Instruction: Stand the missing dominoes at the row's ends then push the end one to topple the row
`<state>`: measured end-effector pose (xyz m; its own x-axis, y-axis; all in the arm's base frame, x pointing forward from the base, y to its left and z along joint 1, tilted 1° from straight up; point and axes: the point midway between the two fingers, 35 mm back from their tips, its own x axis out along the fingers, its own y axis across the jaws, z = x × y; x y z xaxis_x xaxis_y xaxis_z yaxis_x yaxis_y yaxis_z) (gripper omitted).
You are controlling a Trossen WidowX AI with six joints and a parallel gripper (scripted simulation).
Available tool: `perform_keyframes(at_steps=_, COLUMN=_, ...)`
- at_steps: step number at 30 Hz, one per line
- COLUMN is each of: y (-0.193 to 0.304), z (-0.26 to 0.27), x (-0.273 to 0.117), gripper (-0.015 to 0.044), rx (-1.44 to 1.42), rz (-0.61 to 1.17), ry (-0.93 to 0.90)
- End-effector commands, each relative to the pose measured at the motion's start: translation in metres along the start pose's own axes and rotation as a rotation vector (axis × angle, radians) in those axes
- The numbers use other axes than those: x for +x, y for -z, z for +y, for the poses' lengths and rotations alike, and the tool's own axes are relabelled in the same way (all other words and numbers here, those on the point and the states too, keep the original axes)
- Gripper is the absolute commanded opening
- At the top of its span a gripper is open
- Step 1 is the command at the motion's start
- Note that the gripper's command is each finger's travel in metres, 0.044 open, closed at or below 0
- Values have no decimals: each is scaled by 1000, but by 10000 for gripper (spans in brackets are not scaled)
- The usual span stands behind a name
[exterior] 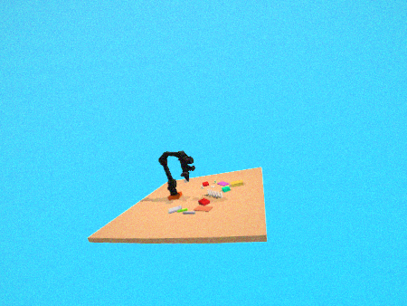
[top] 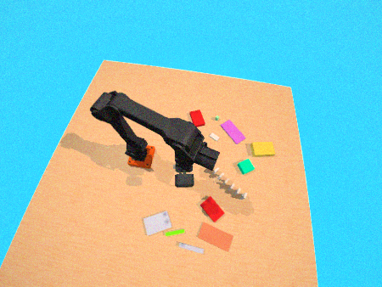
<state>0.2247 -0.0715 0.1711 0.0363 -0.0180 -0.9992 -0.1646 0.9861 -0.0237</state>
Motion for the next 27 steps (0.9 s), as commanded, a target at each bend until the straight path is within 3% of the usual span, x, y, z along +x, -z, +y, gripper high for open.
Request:
perform_keyframes(at_steps=1, y=12, z=-3, x=7, gripper=23, rx=-136, rz=19, ry=-5)
perform_keyframes(at_steps=8, y=14, z=-2, x=9, gripper=23, rx=-147, rz=21, ry=-23)
perform_keyframes(at_steps=27, y=42, z=28, x=51, gripper=23, rx=-377, rz=-132, ry=-506)
